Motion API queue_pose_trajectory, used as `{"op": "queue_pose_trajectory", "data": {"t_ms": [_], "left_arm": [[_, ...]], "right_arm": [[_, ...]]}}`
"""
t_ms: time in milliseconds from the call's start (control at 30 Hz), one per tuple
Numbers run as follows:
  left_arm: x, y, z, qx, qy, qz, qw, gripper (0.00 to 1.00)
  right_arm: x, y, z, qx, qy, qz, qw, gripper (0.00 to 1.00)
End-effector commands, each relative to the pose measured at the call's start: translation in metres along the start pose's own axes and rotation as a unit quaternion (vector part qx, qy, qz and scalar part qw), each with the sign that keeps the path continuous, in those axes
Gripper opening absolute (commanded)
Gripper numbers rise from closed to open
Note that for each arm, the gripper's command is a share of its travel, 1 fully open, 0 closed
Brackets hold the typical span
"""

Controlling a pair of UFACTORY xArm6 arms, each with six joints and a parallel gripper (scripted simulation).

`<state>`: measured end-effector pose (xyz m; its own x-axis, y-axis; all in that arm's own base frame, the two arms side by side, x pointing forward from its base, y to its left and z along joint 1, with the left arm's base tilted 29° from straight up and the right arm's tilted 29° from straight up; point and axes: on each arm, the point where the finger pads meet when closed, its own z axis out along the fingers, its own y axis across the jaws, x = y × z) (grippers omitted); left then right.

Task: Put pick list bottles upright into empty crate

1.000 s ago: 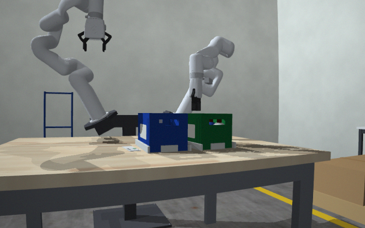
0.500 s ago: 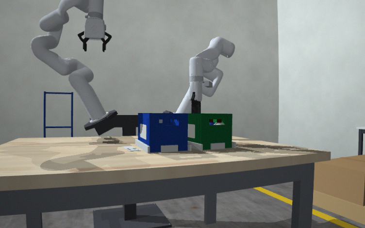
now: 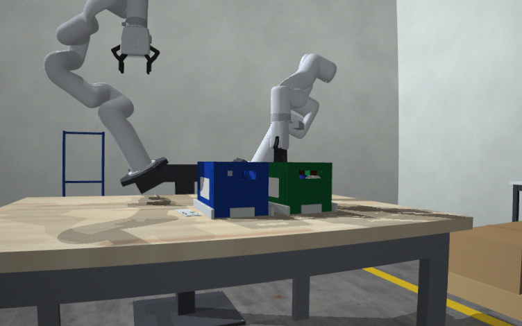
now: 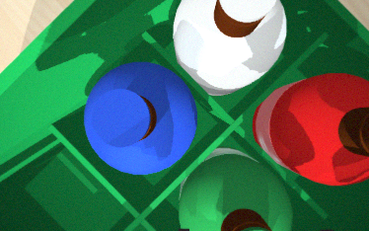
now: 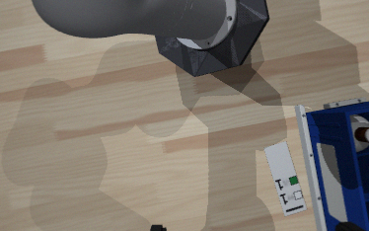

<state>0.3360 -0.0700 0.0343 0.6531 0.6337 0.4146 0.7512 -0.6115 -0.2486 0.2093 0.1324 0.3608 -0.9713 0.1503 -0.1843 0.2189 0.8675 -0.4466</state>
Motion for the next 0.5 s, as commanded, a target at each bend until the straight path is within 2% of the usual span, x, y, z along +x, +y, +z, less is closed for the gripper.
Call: {"op": "queue_pose_trajectory", "data": {"t_ms": [0, 267, 467], "left_arm": [[0.001, 0.001, 0.005, -0.002, 0.000, 0.000, 1.000, 0.65], [0.001, 0.001, 0.015, -0.002, 0.000, 0.000, 1.000, 0.65], [0.001, 0.001, 0.016, -0.002, 0.000, 0.000, 1.000, 0.65]], "right_arm": [[0.000, 0.000, -0.001, -0.001, -0.001, 0.000, 1.000, 1.00], [0.000, 0.000, -0.001, -0.001, -0.001, 0.000, 1.000, 1.00], [0.000, 0.000, -0.001, -0.001, -0.001, 0.000, 1.000, 1.00]]}}
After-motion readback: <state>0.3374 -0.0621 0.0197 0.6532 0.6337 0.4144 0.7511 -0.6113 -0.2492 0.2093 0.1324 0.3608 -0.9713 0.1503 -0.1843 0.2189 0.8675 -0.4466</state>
